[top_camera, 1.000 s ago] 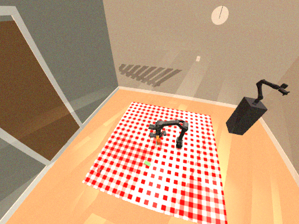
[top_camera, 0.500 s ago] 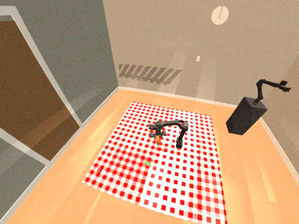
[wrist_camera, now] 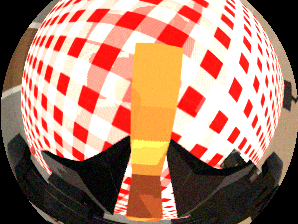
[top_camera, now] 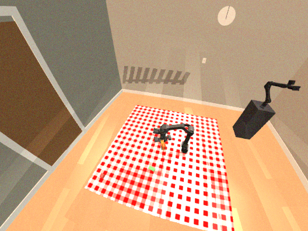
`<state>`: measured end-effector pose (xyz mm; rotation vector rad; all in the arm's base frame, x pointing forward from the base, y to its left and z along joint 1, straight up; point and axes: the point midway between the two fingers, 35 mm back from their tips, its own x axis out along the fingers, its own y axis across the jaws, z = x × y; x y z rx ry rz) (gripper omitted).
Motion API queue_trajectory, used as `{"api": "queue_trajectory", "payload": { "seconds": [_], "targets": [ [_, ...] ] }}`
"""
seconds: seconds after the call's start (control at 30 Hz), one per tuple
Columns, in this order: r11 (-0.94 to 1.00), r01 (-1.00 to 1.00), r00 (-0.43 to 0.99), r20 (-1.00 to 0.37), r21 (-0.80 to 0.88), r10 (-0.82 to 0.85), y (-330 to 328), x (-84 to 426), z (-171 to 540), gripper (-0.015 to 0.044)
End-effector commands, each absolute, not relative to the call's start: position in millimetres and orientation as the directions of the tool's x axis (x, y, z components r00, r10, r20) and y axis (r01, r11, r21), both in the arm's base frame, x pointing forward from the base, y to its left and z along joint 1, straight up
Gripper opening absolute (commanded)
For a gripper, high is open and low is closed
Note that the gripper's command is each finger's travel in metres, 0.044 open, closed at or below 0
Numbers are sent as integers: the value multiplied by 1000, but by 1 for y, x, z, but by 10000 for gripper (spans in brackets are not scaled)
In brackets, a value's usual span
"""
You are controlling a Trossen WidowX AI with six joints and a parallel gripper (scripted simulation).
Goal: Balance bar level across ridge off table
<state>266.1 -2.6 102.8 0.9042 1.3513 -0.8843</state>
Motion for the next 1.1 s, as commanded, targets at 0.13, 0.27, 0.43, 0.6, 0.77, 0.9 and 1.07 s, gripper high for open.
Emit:
{"api": "queue_trajectory", "payload": {
  "seconds": [0.13, 0.27, 0.43, 0.6, 0.77, 0.9, 1.07],
  "targets": [
    [406, 913, 29, -1000, 27, 0, -2, 266, 102, 0],
    [406, 913, 29, -1000, 27, 0, -2, 266, 102, 0],
    [406, 913, 29, -1000, 27, 0, -2, 266, 101, 0],
    [406, 913, 29, -1000, 27, 0, -2, 266, 101, 0],
    [406, 913, 29, -1000, 27, 0, -2, 266, 100, 0],
    [406, 913, 29, -1000, 27, 0, -2, 266, 100, 0],
    [406, 913, 29, -1000, 27, 0, -2, 266, 100, 0]
  ]
}}
